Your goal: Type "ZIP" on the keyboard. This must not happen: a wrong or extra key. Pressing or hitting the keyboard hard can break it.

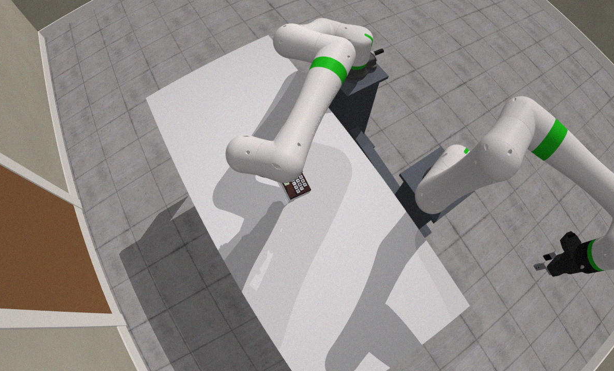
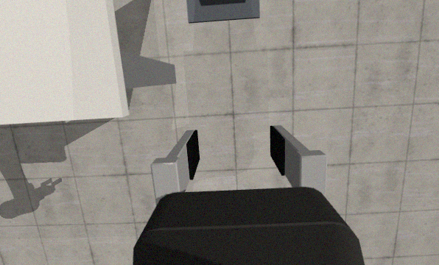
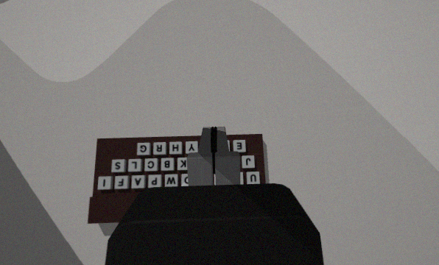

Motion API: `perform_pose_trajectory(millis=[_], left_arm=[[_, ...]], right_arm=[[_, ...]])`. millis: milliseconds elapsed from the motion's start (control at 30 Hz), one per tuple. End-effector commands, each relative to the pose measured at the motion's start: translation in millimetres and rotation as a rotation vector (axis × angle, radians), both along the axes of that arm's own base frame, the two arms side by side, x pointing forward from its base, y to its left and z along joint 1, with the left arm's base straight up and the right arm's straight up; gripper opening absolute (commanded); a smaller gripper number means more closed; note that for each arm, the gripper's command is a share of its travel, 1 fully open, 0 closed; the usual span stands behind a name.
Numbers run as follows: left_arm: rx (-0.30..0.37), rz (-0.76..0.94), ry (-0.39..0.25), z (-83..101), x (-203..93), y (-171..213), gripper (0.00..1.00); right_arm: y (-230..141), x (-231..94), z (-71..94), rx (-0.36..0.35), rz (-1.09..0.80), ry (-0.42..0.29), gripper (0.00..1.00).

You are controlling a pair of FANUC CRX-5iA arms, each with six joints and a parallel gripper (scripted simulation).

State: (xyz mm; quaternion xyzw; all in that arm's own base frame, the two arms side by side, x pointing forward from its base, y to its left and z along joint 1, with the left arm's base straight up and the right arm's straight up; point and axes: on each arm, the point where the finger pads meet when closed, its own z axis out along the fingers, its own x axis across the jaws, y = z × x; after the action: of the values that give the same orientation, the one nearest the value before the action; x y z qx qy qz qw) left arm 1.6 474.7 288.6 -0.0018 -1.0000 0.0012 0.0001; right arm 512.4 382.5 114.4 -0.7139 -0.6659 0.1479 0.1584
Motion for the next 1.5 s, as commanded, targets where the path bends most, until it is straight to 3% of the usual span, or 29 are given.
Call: perform_pose_trajectory(millis=[0,433,733,1467], left_arm=[[0.002,0.000,0.000,1.0,0.2,0.3,1.00],[0.002,0.000,0.000,1.0,0.2,0.3,1.00],[0.002,0.000,0.000,1.0,0.2,0.3,1.00],[0.002,0.000,0.000,1.0,0.2,0.3,1.00]], right_arm=[[0.1,0.6,-1.4,0.001,0.001,-0.003,0.00],[0.3,0.9,-43.4,0.001,0.001,-0.003,0.00],[0.4,1.1,-62.5,0.001,0.001,-0.003,0.00],[0.4,1.2,-72.5,0.001,0.001,-0.003,0.00]])
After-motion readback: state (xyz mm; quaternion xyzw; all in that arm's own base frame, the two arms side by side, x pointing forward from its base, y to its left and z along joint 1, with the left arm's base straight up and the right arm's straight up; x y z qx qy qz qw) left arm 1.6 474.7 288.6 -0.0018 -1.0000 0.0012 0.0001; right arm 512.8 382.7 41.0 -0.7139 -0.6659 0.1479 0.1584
